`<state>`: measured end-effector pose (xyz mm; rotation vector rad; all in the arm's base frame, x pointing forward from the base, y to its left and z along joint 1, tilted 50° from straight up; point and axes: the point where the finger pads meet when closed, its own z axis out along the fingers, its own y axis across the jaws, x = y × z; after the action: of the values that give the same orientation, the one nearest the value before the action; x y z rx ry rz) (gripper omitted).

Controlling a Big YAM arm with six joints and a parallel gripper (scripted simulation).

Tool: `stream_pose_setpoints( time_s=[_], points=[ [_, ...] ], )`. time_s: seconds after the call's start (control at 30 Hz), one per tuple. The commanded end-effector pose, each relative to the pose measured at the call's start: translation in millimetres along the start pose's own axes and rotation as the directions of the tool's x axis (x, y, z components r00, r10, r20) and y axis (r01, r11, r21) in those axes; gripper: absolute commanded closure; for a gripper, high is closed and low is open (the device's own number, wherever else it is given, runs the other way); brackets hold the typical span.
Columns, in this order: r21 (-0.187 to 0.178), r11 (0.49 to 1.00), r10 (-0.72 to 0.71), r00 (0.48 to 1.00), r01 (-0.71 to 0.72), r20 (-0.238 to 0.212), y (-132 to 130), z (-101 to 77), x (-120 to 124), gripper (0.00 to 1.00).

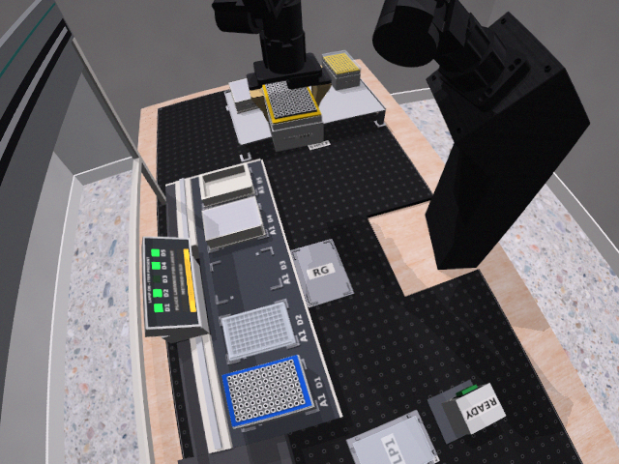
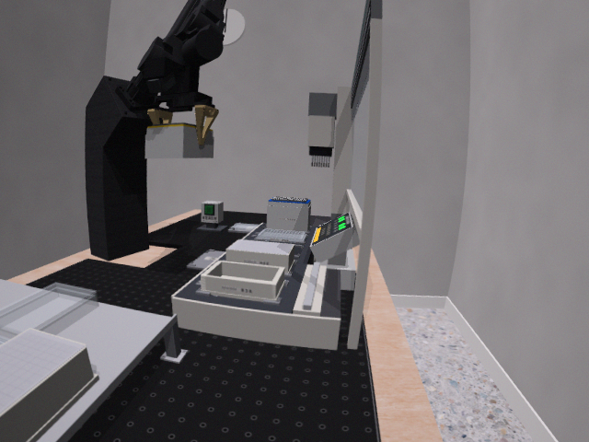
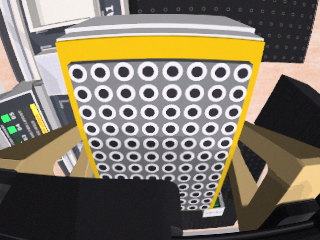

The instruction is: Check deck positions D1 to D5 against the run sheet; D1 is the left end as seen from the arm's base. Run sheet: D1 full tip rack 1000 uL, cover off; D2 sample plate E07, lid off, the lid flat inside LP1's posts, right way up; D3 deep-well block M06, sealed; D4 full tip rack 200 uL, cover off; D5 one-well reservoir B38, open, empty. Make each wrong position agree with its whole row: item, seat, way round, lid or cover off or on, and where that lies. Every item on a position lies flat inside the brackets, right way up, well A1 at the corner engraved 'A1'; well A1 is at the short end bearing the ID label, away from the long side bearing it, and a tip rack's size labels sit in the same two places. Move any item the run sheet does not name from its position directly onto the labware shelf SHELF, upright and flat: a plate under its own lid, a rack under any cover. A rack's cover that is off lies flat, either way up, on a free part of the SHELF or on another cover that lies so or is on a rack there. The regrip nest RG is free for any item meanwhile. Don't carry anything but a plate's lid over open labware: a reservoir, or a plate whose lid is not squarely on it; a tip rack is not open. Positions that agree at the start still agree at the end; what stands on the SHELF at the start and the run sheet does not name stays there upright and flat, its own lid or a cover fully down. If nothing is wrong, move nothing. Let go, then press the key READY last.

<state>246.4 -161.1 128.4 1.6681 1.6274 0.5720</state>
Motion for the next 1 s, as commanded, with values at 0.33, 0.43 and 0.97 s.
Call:
stream_pose_setpoints(
  time_s=[0.33, 0.43, 0.97],
  points=[
    [-0.016, 0.999, -0.037, 0.998, 0.037, 0.045, 15, -5.7, -71, 1.0],
    [-0.014, 0.999, -0.037, 0.998, 0.037, 0.045, 15, -6.0, -86, 1.0],
    [0.002, 0.996, -0.091, 0.995, 0.091, 0.033, 13, -7.6, -145, 1.0]
  ],
)
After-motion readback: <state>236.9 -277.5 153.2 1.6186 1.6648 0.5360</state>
